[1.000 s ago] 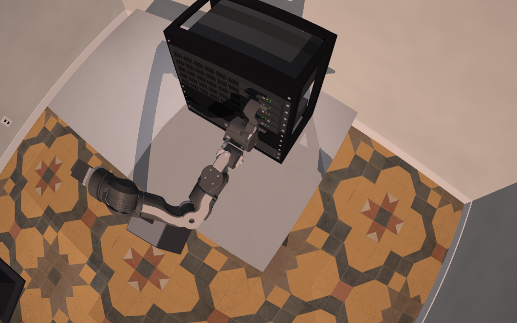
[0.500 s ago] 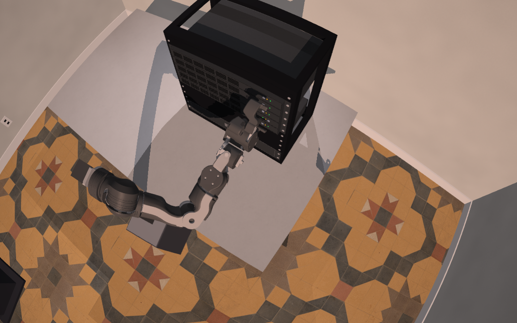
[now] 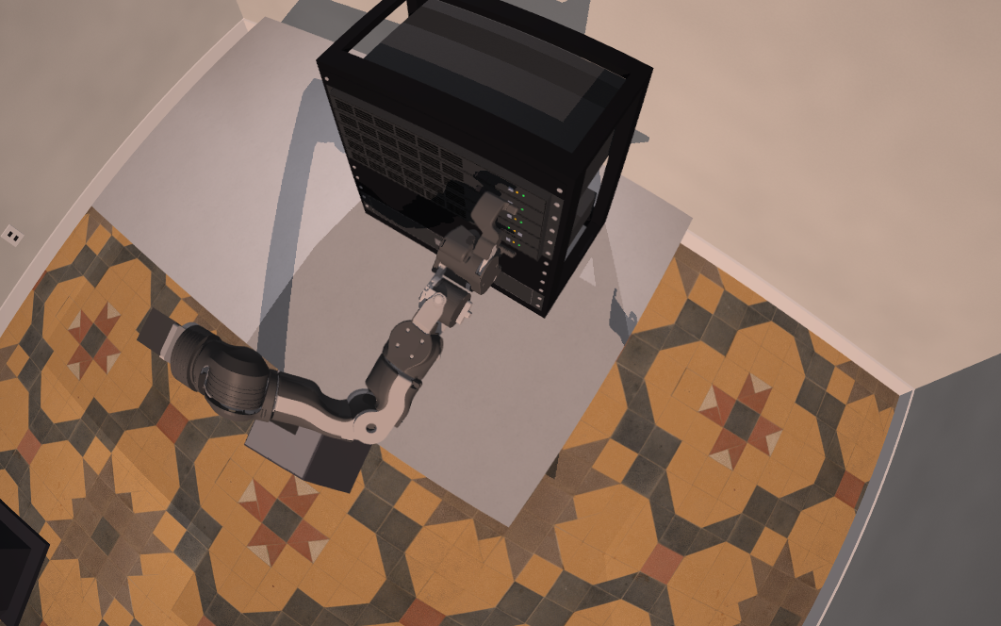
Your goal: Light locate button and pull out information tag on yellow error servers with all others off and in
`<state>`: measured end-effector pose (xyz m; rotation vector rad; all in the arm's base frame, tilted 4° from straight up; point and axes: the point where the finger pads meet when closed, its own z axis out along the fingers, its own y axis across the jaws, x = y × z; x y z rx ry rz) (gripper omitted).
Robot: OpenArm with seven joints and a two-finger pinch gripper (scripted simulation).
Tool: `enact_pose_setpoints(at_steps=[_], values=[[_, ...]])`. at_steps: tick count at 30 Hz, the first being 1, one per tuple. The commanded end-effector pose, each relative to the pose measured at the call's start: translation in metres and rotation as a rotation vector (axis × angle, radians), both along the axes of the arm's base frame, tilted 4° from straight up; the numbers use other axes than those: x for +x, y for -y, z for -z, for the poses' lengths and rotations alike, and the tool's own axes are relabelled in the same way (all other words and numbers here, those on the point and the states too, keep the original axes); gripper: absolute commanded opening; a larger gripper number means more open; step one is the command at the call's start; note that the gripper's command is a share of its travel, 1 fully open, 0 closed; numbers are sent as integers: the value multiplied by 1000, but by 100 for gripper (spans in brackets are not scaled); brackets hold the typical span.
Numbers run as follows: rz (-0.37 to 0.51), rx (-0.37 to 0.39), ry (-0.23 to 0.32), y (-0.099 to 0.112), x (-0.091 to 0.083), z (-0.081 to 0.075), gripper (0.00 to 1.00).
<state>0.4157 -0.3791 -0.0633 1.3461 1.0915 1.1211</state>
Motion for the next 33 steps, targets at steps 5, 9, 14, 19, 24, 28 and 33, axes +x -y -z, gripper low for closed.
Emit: enact_pose_setpoints(at_steps=[5,9,14,19,24,28,33], values=[[-1,4,-7,-1,0,2,100],[-1,4,-7,-1,0,2,100],[-1,4,-7,-1,0,2,100],[-1,4,-7,-1,0,2,100],[-1,4,-7,-1,0,2,100],[-1,4,-6,-1,1,1,100],[-2,5,-4,0,2,-31,100]])
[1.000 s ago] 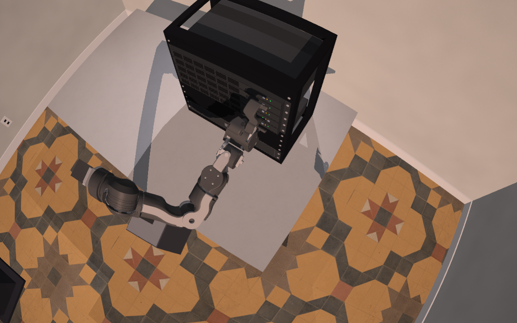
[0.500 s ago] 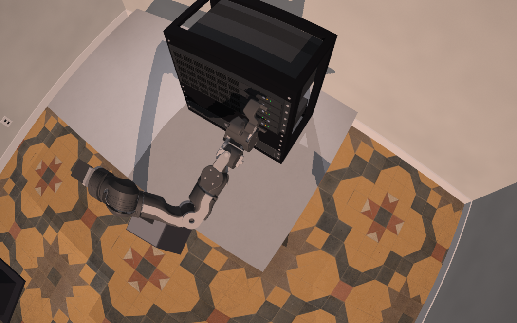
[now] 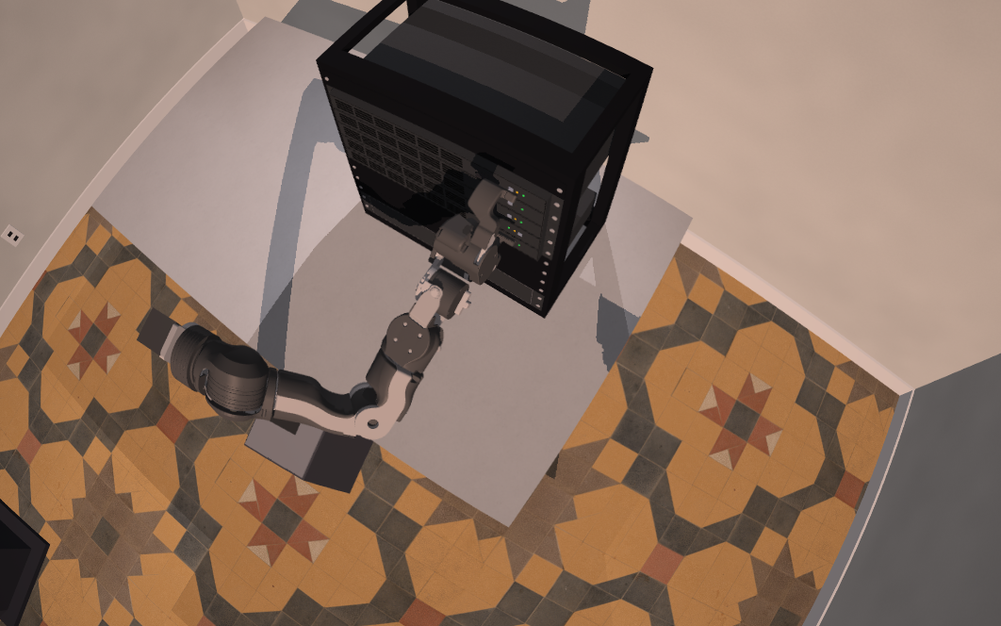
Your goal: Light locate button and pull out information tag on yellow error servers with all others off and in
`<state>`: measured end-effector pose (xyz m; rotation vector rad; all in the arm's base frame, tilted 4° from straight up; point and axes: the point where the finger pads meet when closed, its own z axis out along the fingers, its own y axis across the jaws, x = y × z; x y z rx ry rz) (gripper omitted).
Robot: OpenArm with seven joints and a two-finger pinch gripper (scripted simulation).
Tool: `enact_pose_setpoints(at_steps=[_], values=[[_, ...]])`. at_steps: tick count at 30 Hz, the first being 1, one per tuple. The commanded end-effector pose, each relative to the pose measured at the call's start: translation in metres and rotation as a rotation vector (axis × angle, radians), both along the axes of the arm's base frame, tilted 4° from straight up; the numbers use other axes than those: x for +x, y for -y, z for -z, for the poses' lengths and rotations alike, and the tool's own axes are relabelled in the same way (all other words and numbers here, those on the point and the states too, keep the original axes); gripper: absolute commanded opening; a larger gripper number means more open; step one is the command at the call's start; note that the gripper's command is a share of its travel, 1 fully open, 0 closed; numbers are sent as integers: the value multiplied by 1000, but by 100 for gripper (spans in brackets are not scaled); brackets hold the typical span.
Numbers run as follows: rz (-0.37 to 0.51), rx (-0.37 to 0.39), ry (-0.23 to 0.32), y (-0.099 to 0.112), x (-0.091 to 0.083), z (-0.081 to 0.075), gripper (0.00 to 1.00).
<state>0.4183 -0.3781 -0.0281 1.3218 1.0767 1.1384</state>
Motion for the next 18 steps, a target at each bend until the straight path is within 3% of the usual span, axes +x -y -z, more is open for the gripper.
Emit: enact_pose_setpoints(at_steps=[1,18], values=[[5,9,-31,2,0,-1,100],[5,8,-35,2,0,-6,100]])
